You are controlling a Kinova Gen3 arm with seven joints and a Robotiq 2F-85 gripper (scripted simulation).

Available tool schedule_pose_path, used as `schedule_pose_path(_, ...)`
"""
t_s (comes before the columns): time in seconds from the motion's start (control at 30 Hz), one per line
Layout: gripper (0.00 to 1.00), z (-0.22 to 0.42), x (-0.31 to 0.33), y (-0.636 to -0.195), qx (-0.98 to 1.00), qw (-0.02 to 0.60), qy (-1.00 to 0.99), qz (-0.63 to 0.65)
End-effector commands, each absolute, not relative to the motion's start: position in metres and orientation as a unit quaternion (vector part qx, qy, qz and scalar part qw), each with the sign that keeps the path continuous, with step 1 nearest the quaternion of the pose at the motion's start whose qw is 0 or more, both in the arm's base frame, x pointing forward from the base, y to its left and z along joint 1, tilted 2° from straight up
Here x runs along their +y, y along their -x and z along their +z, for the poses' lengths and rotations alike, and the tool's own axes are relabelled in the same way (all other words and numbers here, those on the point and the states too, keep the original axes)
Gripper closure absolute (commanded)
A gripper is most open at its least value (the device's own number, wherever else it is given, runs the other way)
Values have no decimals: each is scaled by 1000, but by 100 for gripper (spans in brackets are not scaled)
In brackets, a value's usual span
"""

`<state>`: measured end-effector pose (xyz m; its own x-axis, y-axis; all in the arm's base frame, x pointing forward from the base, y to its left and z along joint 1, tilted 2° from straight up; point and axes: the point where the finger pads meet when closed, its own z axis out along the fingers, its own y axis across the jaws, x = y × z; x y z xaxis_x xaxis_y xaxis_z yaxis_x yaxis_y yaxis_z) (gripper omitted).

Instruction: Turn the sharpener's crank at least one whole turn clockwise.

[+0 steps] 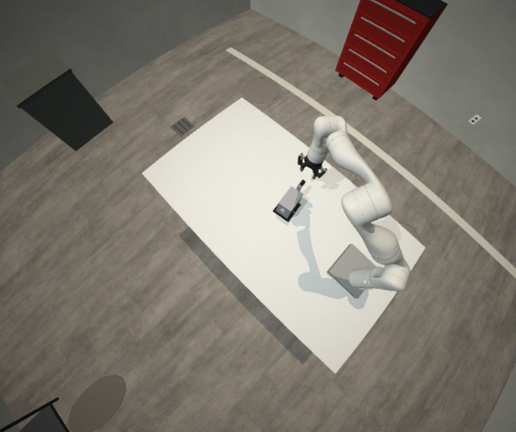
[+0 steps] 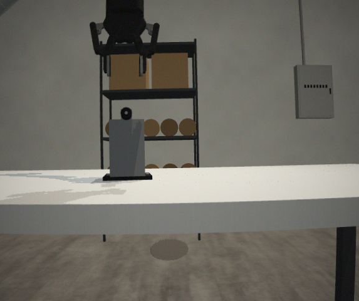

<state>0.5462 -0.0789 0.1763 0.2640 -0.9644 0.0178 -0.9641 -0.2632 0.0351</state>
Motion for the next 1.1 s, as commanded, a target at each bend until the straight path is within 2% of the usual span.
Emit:
schedule_pose_path(0.0,100,177,-79,-547,-607,19,-795,-3)
schedule_pose_path(1.03,100,177,-79,-547,-607,19,-795,-3)
schedule_pose_path(1.07,47,177,-79,-547,-607,19,-795,-3)
